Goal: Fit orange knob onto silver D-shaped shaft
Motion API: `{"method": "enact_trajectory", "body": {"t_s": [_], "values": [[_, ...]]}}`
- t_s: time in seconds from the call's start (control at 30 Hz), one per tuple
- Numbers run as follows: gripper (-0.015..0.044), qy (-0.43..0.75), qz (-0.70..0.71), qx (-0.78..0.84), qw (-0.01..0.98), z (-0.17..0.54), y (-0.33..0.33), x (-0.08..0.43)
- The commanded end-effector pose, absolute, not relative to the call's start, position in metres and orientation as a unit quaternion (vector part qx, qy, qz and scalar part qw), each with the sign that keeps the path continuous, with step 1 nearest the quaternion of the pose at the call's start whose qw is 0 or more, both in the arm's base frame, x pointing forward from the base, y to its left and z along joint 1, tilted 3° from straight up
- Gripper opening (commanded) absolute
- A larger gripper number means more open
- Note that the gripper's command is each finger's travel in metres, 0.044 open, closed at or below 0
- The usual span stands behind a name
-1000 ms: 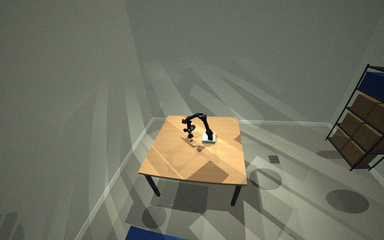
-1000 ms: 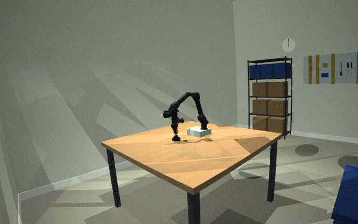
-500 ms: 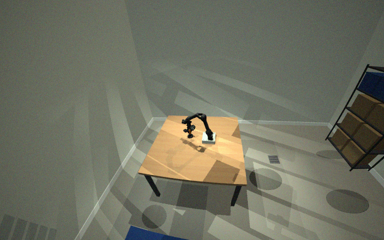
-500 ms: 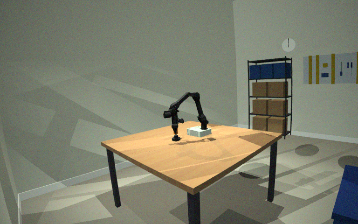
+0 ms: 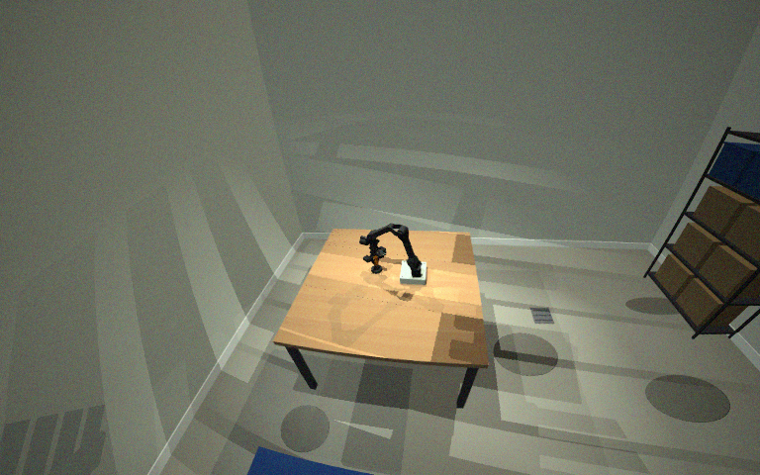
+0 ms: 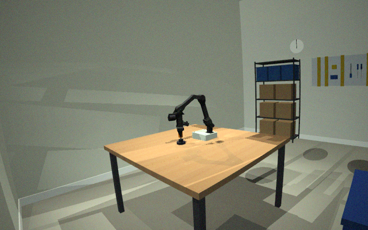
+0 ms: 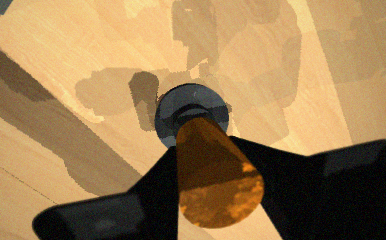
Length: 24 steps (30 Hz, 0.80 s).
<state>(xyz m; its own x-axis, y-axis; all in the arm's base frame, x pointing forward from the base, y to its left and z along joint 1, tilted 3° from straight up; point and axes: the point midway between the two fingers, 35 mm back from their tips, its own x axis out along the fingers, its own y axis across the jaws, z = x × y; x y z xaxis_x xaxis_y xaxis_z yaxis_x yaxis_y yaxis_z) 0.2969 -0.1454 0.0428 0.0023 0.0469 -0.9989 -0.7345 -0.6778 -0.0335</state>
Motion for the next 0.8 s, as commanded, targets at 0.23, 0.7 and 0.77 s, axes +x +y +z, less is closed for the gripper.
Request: {"method": "enact_trajectory", "body": {"t_s": [0.23, 0.7, 0.77], "values": [[0.0000, 0.226, 0.669, -0.661, 0.255, 0.0410, -0.1461, 0.2968], [0.0000, 0.226, 0.669, -0.661, 0.255, 0.0404, -0.1461, 0.2971], [0.0000, 0.226, 0.669, -0.661, 0.255, 0.0426, -0.1462, 0.2972]]}}
